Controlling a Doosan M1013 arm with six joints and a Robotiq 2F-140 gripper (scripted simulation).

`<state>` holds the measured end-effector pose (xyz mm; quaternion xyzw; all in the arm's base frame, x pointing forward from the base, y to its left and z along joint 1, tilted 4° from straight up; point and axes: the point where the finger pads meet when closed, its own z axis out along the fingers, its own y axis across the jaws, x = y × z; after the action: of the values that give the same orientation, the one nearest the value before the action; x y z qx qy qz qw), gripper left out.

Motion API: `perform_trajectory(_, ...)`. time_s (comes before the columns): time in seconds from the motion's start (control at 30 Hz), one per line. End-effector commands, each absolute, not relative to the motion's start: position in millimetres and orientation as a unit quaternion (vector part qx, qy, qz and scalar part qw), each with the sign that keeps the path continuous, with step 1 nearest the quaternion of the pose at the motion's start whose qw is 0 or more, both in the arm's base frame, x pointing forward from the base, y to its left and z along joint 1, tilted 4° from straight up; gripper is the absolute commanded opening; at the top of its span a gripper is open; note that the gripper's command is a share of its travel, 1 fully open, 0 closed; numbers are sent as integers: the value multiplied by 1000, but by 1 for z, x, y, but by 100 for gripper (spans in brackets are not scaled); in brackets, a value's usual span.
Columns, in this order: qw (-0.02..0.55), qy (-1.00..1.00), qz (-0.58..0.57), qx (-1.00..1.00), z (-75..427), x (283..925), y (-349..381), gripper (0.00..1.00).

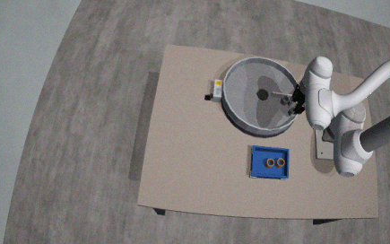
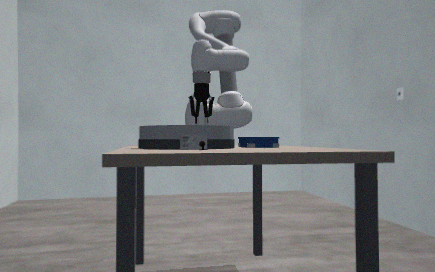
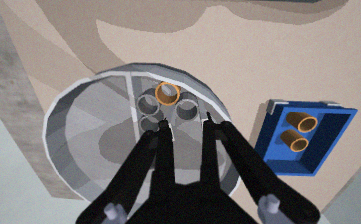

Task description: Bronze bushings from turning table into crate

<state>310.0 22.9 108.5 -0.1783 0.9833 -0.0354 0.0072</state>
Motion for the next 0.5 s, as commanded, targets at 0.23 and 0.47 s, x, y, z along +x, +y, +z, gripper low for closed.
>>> perform_trajectory(0.23,7,983,-35,-182,154,309,26,0)
perform_trajectory(0.47,7,983,-35,-182,165,308,27,0)
